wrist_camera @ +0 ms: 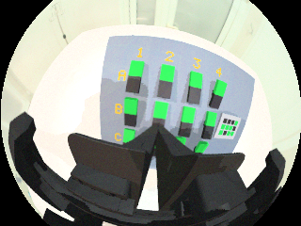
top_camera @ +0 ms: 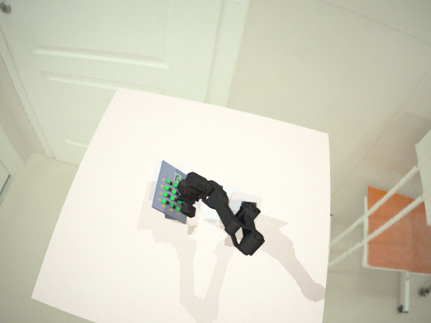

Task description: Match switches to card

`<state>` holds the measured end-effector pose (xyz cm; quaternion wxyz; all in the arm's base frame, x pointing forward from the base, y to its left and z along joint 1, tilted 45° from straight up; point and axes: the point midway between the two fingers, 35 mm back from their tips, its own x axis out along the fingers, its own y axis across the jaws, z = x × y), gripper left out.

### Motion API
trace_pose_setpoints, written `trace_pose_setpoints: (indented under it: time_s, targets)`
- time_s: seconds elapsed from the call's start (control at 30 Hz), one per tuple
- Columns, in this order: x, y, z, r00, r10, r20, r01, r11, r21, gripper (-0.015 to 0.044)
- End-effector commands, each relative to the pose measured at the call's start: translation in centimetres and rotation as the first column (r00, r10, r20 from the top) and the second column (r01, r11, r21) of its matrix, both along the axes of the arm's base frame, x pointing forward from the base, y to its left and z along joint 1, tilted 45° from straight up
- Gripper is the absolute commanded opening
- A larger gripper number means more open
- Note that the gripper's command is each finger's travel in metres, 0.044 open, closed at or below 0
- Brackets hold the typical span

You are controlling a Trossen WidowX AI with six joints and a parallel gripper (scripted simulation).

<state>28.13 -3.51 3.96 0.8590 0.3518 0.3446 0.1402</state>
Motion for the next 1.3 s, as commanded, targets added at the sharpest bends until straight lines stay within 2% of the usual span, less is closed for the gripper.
trace_pose_setpoints:
  time_s: [0.0,1.27]
  targets:
    - [0.18,0.36,-0.54,1.000,-0.004,-0.010,0.004,1.000,0.004,0.0000]
    - [0.57,0.65,-0.82,1.000,-0.004,-0.010,0.004,1.000,0.004,0.0000]
